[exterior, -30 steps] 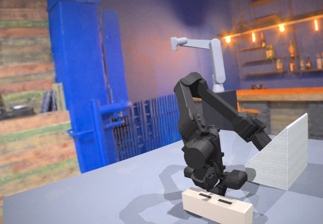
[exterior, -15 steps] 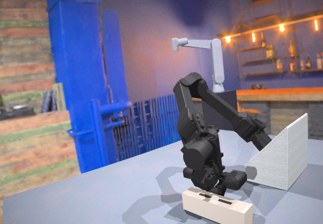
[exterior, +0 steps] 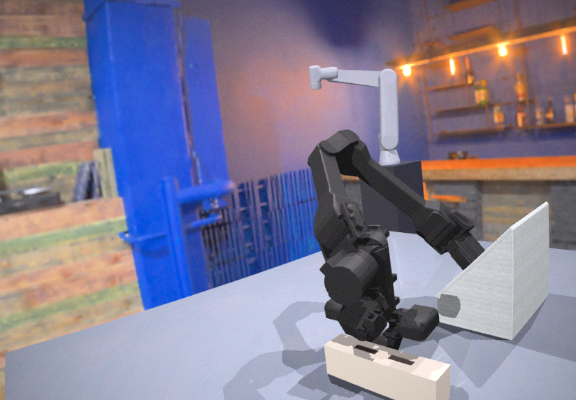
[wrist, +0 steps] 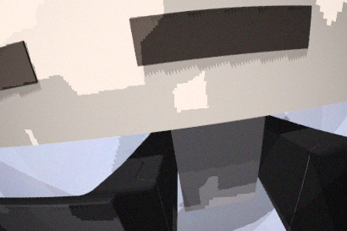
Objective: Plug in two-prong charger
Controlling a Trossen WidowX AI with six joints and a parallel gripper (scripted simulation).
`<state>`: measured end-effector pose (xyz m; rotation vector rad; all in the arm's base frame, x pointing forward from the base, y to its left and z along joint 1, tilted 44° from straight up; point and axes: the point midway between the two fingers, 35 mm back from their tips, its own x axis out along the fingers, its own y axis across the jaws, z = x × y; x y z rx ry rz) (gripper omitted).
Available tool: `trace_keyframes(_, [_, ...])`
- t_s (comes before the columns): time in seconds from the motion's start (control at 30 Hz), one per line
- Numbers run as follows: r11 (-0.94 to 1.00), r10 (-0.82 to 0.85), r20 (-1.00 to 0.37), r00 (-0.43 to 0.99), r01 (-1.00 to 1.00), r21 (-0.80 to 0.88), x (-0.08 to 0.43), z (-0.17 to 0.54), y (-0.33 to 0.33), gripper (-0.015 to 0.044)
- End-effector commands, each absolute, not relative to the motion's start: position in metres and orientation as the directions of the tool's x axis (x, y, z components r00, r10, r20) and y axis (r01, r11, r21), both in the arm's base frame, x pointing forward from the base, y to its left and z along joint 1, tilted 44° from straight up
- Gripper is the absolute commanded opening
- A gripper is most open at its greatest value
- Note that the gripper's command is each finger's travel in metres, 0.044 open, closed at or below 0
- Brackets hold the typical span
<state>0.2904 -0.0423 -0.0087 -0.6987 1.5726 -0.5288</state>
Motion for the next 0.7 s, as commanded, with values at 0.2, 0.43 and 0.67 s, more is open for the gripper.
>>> trace_keyframes(0.2, [0.712,-0.7,-0.714,-0.021,-0.108,-0.694,0.2998,-0.0091,-0.0423,0.0])
trace_keyframes(0.43, [0.712,-0.7,-0.714,-0.021,-0.108,-0.694,0.2989,-0.0092,-0.0426,0.0])
trace_keyframes(0.67, [0.712,-0.7,-0.714,-0.021,-0.108,-0.694,0.298,-0.0091,-0.0428,0.0])
